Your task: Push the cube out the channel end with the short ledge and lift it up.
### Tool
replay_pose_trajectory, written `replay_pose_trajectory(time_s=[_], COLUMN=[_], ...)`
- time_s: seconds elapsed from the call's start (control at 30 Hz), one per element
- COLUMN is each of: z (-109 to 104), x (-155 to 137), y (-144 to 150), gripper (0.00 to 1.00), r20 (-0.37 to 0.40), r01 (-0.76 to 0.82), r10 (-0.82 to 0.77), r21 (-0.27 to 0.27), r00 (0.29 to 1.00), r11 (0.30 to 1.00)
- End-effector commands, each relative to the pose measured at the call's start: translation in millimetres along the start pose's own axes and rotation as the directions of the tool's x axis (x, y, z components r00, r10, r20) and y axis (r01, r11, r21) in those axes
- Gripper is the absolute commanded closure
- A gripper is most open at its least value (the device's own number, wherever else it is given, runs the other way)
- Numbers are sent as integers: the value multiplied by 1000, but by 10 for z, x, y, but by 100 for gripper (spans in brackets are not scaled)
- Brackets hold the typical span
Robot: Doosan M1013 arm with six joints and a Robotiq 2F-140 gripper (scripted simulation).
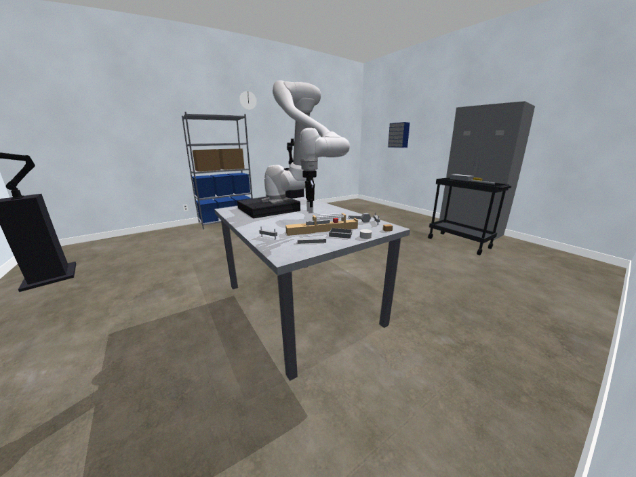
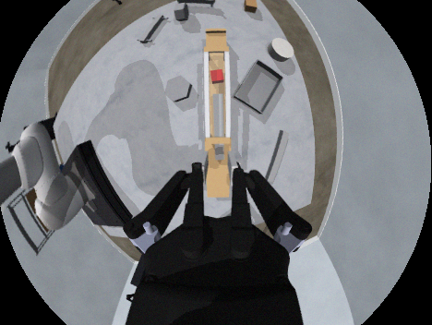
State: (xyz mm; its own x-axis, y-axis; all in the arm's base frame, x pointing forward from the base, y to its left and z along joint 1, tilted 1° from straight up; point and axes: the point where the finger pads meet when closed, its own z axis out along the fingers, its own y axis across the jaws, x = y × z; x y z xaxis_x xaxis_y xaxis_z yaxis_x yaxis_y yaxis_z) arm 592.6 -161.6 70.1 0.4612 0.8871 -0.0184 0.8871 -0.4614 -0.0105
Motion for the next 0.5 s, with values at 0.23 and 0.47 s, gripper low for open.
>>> replay_pose_trajectory(time_s=[0.23,0.47], z=[-1,-8], x=[0,-17], y=[0,133], gripper=[77,77], r20=[0,0], r01=[0,-14], r10=[0,14], r21=[0,0], r00=[1000,1000], r11=[1000,1000])
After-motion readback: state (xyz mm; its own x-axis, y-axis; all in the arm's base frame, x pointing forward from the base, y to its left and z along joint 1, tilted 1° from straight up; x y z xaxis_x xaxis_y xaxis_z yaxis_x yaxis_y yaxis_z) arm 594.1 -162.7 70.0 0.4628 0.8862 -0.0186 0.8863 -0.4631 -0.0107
